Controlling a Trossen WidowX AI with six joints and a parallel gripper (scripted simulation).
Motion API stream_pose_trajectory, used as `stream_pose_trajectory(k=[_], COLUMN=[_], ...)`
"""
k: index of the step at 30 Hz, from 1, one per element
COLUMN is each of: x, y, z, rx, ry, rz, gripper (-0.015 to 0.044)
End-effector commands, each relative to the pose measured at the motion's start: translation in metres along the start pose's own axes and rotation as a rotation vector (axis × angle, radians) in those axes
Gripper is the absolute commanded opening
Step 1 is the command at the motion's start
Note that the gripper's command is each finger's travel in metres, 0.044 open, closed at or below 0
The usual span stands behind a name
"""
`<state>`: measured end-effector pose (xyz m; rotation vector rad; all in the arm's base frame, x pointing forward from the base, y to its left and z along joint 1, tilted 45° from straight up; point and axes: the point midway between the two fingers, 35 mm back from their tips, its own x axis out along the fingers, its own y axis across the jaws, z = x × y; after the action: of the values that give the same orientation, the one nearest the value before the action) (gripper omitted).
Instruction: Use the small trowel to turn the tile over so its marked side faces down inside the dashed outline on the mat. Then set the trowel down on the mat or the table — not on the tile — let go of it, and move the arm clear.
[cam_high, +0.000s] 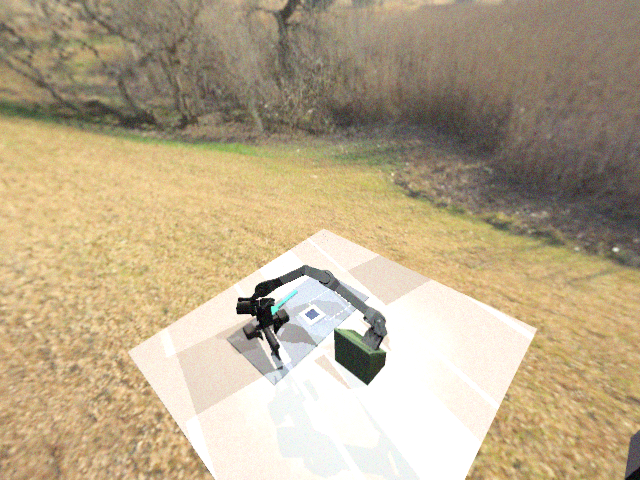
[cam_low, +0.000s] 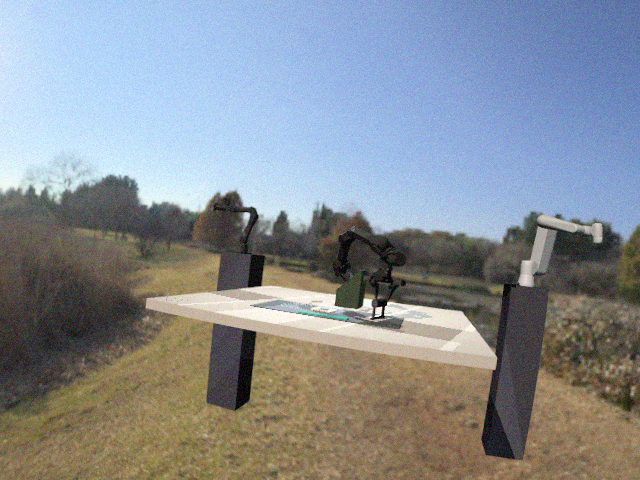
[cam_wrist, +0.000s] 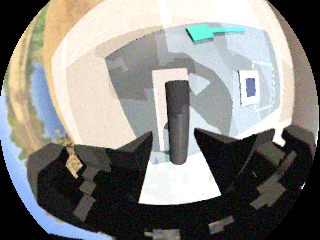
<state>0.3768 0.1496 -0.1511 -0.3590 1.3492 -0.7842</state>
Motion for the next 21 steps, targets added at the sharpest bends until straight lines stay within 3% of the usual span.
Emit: stream_pose_trajectory(k=[1,9,21], x=[0.011,0.022,0.022], y=[-0.002,-0.002,-0.002], z=[-0.001,-0.001,-0.001], rx=[-0.006,-0.006,-0.006], ry=[0.002,0.002,0.002], rz=[-0.011,-0.012,-0.012], gripper=[0.027,0.027,0.019])
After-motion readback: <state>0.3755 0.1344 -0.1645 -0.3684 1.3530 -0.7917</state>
